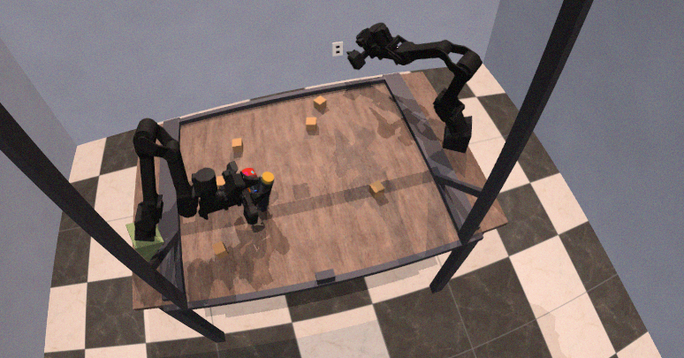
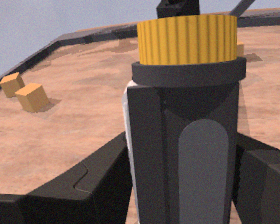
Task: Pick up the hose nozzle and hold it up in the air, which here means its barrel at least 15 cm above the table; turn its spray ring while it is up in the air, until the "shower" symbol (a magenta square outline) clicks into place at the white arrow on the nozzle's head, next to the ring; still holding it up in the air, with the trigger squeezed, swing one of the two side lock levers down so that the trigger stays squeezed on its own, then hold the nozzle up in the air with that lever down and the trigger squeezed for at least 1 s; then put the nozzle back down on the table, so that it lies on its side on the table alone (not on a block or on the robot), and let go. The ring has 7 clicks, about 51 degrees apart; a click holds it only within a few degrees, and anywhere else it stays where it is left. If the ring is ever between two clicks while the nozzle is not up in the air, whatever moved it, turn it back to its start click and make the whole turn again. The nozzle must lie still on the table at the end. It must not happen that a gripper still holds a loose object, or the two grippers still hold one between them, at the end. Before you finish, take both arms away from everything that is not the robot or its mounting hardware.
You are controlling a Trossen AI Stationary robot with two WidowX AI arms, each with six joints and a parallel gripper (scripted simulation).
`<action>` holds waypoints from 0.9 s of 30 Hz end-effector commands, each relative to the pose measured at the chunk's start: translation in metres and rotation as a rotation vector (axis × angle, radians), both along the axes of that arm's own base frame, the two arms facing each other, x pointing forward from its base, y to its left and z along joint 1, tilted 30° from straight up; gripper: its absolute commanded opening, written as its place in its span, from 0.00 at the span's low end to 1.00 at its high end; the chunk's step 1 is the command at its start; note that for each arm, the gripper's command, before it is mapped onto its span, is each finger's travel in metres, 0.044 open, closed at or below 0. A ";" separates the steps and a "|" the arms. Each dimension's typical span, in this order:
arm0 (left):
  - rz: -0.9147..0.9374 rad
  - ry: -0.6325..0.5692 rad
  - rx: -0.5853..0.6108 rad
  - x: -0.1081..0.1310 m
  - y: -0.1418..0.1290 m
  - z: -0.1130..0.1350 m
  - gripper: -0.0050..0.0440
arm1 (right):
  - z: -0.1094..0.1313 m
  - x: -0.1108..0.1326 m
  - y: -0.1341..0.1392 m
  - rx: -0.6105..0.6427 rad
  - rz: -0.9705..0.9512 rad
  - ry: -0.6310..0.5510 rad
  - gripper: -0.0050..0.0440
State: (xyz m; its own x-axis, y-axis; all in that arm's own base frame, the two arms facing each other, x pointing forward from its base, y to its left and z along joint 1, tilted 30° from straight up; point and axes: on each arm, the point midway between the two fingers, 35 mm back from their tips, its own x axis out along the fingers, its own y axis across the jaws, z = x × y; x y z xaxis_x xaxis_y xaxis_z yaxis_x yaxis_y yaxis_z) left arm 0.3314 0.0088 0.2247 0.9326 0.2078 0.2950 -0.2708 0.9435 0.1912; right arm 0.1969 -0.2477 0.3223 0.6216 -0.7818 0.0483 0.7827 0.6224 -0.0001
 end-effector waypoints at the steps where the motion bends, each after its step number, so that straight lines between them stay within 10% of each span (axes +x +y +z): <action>1: 0.013 0.038 -0.011 0.000 0.004 -0.011 0.45 | 0.009 -0.001 0.002 -0.015 0.004 -0.017 0.93; 27: 0.010 0.049 -0.018 -0.016 -0.001 -0.019 0.45 | 0.009 -0.001 0.002 -0.015 0.004 -0.017 0.93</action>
